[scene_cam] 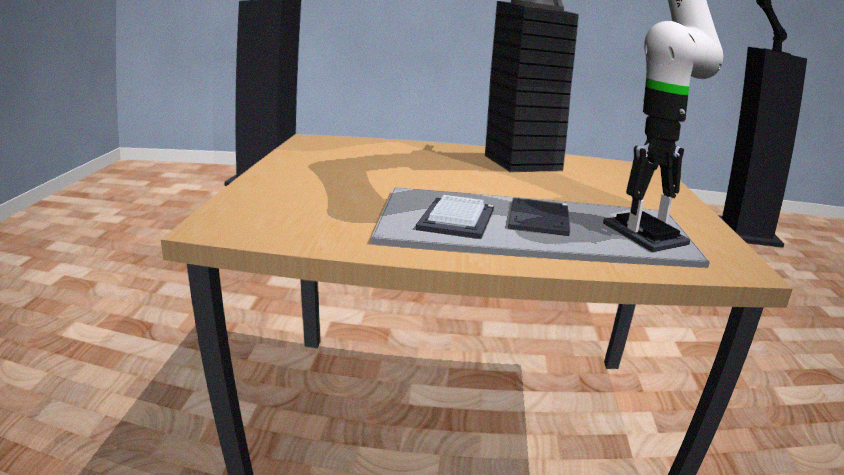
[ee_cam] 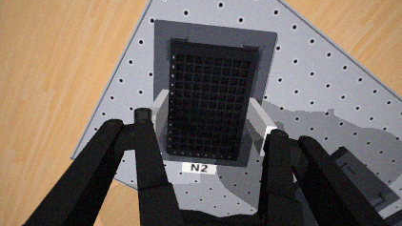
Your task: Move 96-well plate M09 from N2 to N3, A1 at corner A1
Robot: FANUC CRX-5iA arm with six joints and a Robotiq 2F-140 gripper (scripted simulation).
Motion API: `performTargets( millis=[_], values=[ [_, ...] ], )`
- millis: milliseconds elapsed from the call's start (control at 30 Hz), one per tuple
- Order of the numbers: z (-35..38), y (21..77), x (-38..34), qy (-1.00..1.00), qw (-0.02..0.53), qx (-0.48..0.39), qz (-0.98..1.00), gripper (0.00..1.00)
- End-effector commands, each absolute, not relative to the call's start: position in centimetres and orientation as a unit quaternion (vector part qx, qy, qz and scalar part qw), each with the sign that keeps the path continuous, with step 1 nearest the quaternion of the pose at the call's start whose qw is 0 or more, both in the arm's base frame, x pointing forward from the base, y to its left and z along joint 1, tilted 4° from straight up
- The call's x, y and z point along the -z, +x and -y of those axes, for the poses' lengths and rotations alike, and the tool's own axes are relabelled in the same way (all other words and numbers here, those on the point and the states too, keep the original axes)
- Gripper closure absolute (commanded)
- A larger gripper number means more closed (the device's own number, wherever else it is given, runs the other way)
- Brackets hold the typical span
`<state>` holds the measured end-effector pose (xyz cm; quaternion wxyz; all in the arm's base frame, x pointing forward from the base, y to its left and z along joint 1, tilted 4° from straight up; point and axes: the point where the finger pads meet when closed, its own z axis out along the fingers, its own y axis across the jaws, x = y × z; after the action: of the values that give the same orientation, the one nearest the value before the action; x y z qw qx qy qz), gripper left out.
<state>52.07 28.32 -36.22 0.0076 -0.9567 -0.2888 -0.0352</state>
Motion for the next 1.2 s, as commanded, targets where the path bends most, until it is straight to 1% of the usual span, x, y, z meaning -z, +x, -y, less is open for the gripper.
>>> performTargets(
  millis=[0,633,1167],
  values=[
    [-28.3,52.1,36.2,-0.957,0.008,0.035,0.289,1.0],
    [-28.3,52.1,35.8,-0.957,0.008,0.035,0.289,1.0],
    [-28.2,51.9,32.6,-0.957,0.008,0.035,0.289,1.0]
  ],
)
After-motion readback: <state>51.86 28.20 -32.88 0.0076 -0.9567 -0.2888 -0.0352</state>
